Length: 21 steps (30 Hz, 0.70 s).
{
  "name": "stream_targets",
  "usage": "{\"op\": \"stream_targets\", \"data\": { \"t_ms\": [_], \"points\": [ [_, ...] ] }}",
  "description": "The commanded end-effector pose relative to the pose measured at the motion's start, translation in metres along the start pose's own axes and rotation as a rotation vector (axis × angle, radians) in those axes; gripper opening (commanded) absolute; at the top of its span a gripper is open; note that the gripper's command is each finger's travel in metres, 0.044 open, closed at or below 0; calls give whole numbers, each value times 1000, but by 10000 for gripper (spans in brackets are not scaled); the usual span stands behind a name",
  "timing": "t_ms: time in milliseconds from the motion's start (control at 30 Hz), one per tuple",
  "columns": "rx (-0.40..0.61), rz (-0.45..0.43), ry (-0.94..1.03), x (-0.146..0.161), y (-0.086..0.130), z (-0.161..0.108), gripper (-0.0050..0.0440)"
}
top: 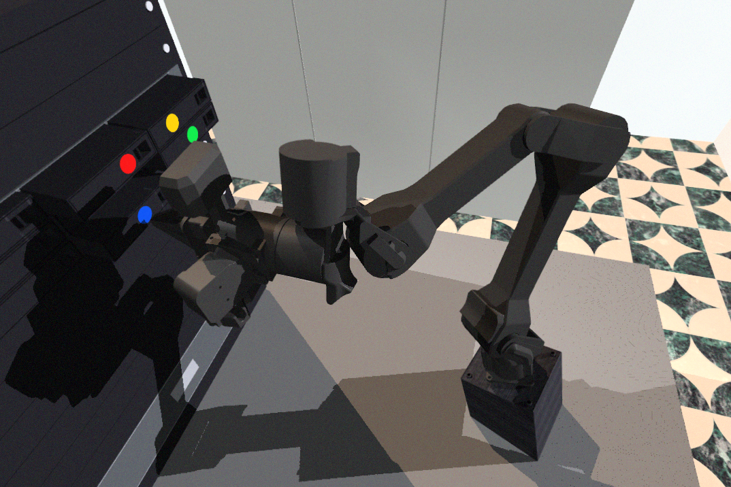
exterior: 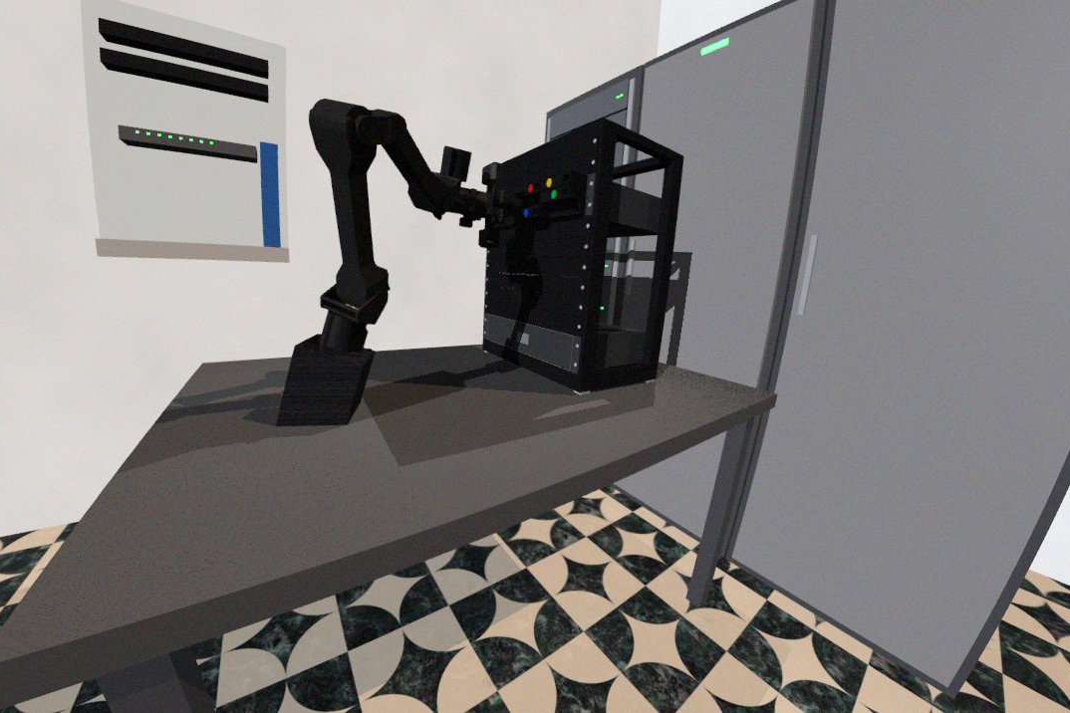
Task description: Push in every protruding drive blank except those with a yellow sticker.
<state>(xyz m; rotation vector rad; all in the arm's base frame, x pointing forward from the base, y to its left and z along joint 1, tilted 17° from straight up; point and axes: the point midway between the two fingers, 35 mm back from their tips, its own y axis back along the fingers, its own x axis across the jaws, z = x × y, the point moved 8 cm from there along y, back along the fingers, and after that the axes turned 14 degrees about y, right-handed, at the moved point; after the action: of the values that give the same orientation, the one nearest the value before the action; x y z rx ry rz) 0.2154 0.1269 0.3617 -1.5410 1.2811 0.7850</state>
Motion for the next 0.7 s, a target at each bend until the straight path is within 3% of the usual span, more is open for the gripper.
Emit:
{"op": "stream_targets", "data": {
  "t_ms": [0, 667],
  "points": [
    [5, -16, -16, -7, -2, -3, 0],
    [5, -16, -16, -7, -5, -4, 0]
  ]
}}
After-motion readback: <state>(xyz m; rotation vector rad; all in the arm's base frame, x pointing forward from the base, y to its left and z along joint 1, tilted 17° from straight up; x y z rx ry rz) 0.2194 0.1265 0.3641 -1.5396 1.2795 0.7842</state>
